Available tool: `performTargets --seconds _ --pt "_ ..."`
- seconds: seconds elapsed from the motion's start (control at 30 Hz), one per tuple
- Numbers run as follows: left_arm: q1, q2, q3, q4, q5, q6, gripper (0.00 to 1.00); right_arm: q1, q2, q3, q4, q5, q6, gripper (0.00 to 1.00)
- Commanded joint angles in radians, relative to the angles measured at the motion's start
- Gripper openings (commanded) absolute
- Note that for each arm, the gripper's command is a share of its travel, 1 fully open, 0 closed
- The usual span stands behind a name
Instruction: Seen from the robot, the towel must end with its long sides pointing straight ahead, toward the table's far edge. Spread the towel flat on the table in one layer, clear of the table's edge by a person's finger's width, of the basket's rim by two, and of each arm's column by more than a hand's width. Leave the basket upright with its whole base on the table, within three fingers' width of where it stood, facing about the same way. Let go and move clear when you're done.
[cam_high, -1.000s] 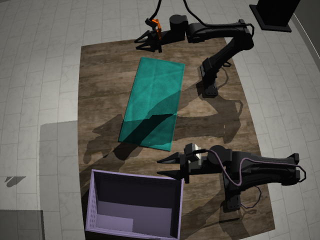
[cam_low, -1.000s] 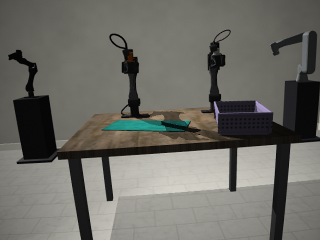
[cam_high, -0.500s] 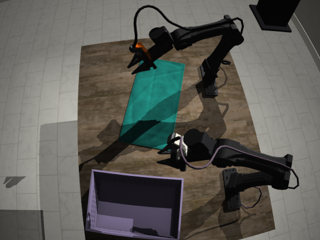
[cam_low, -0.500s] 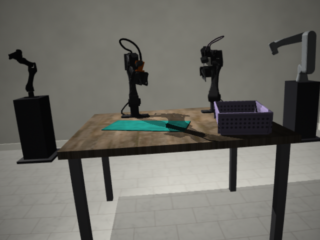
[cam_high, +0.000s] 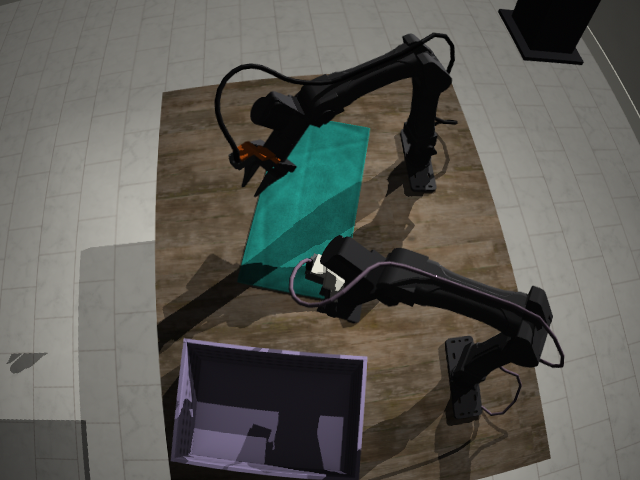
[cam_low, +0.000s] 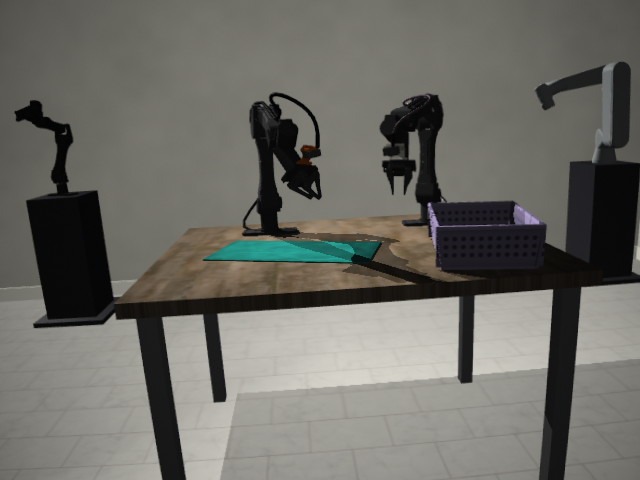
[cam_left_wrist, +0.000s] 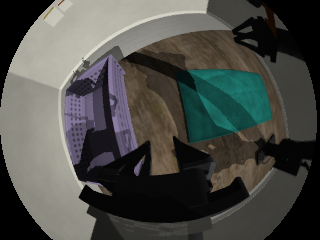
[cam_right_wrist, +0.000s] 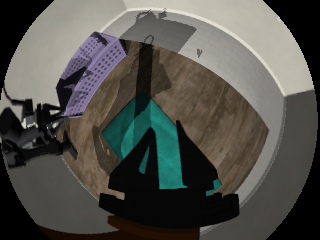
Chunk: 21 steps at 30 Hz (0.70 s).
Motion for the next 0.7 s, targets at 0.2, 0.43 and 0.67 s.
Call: performTargets --seconds 0.2,0.43,0.67 --pt "-0.06 0.284 0.154 -0.169 0.149 -0.066 0.34 0.084 0.317 0.34 -0.29 -0.044 -0.18 0.34" --pt "-0.119 0.358 0.07 -0.053 0.152 -0.119 0.34 0.126 0.539 0.611 -0.478 -0.045 -0.258 0.34" --pt "-0.129 0.352 0.09 0.004 0.132 -0.15 0.34 0.181 0.841 1.005 -0.678 -0.027 -0.3 0.34"
